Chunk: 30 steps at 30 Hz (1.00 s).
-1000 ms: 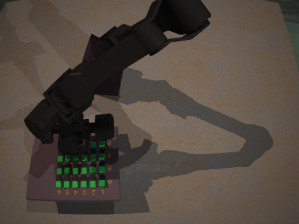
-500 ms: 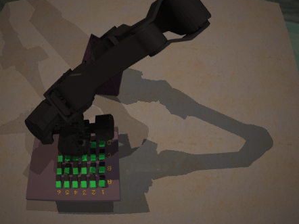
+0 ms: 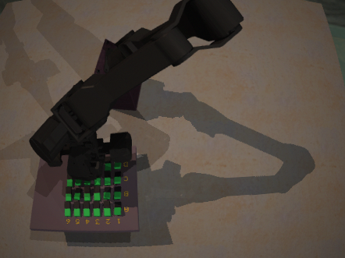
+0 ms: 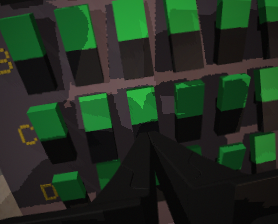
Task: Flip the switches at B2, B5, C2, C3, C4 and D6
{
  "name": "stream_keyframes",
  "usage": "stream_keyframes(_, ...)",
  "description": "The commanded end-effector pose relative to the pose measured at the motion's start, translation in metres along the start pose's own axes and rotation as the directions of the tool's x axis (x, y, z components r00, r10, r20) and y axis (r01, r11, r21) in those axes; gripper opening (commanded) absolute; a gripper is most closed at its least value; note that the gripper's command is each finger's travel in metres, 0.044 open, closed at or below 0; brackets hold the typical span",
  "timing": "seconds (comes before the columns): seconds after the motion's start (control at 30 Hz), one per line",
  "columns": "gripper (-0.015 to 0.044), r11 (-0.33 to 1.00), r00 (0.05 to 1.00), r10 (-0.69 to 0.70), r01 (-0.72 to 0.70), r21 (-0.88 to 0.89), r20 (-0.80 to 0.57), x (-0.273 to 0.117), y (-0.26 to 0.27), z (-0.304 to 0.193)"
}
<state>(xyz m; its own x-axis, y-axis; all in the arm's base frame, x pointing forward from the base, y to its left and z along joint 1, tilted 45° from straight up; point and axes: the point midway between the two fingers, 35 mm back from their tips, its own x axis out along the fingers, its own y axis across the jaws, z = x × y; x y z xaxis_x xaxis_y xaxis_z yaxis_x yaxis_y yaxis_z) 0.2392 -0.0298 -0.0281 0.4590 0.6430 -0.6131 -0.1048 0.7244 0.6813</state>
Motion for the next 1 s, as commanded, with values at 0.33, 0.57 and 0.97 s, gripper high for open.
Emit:
stream_keyframes(0.33, 0.0000, 1.000, 1.000, -0.001, 0.001, -0.001, 0.000, 0.000, 0.000, 0.000)
stream_keyframes(0.57, 0.0000, 1.000, 1.000, -0.001, 0.001, 0.004, -0.025, -0.061, -0.001, 0.002)
stream_keyframes(0.97, 0.0000, 1.000, 1.000, 0.000, 0.000, 0.003, -0.025, -0.063, -0.019, 0.017)
